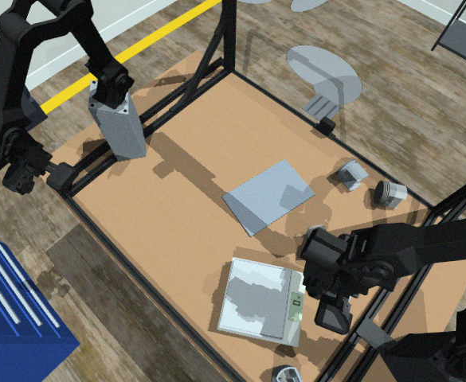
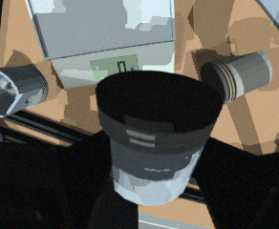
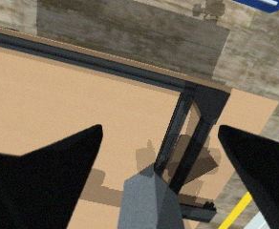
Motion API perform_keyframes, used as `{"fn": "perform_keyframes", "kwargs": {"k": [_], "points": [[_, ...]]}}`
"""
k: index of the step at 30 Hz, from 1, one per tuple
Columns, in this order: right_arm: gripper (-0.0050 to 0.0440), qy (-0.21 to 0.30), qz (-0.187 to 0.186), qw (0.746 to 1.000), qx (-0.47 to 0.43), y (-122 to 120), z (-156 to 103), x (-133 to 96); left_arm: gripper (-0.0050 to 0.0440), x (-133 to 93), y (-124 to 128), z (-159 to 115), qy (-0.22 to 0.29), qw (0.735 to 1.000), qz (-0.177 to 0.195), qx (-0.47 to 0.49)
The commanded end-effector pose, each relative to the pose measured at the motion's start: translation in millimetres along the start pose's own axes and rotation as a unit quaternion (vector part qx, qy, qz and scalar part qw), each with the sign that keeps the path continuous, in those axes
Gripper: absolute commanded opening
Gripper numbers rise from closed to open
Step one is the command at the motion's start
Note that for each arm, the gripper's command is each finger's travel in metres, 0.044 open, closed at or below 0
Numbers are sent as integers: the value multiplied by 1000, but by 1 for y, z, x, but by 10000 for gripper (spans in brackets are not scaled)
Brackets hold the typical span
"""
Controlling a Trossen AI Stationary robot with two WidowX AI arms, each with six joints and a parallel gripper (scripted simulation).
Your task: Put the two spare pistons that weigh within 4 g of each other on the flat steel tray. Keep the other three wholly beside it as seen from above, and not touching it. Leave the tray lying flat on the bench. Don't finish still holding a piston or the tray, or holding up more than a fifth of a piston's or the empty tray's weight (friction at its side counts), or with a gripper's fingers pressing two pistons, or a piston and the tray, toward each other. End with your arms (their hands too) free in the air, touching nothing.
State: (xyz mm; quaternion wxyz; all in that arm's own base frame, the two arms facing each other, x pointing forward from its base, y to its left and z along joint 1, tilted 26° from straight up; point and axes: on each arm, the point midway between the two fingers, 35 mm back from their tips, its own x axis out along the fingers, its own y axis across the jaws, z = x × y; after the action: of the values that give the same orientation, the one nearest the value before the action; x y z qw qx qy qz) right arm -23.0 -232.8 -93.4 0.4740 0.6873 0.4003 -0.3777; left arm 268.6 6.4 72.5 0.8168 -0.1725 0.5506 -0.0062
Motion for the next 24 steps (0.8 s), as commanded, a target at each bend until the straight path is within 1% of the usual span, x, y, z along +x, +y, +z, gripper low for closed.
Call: {"fn": "perform_keyframes", "kwargs": {"k": [1,10,12,14,24], "points": [[440,1,1,1000,-1,0,0,0,158,-5,18,9,-4,1000,1,-1],[440,1,1,1000,-1,0,0,0,158,-13,60,22,-4,1000,1,-1],[440,1,1,1000,-1,0,0,0,158,-13,60,22,-4,1000,1,-1],[440,1,1,1000,-1,0,0,0,158,-13,61,32,-4,1000,1,-19],[440,1,1,1000,-1,0,0,0,158,-13,68,81,-4,1000,1,-19]]}}
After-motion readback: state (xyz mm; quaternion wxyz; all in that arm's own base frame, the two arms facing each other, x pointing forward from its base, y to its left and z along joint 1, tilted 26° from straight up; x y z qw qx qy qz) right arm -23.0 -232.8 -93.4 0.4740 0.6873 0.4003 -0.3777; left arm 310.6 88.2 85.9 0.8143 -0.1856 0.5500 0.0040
